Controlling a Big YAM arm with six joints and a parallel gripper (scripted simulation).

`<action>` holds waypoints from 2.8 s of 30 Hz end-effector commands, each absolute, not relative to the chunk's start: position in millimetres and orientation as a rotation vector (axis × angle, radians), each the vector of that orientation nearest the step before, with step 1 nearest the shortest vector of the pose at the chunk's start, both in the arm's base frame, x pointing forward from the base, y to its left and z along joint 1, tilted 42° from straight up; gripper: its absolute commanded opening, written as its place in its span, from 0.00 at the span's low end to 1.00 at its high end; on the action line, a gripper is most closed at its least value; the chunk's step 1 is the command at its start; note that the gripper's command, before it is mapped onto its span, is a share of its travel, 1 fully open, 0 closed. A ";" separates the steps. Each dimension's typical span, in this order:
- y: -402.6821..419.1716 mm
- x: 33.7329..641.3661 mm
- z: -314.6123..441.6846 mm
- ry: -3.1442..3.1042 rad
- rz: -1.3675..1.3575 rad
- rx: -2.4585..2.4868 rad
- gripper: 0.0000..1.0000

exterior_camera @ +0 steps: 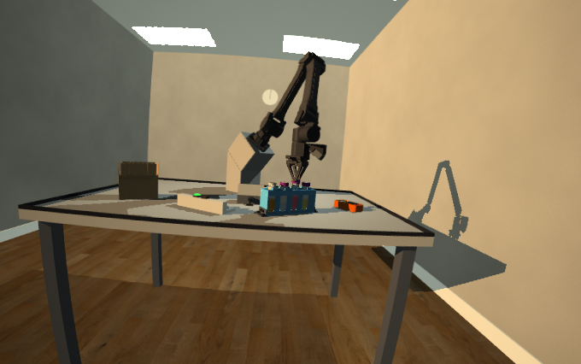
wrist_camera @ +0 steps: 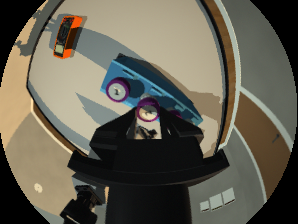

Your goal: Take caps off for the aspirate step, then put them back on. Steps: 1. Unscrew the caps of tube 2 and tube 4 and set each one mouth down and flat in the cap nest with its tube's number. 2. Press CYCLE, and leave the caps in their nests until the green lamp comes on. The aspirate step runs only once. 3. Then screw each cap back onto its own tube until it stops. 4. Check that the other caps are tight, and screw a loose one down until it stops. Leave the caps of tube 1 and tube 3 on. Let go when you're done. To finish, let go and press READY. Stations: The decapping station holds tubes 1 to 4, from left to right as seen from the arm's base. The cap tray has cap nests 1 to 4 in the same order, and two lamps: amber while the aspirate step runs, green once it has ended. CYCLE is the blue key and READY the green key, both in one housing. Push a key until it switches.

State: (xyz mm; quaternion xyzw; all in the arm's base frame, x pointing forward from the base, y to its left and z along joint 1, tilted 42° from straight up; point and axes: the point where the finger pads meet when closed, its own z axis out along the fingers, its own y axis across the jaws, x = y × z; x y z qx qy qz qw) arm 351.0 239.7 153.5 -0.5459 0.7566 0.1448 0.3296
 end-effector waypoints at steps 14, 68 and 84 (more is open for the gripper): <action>234.8 355.6 144.7 1.983 0.370 -1.426 0.00; 247.9 356.2 144.0 2.071 0.436 -1.308 0.49; 248.7 360.3 148.6 2.156 0.490 -1.164 0.49</action>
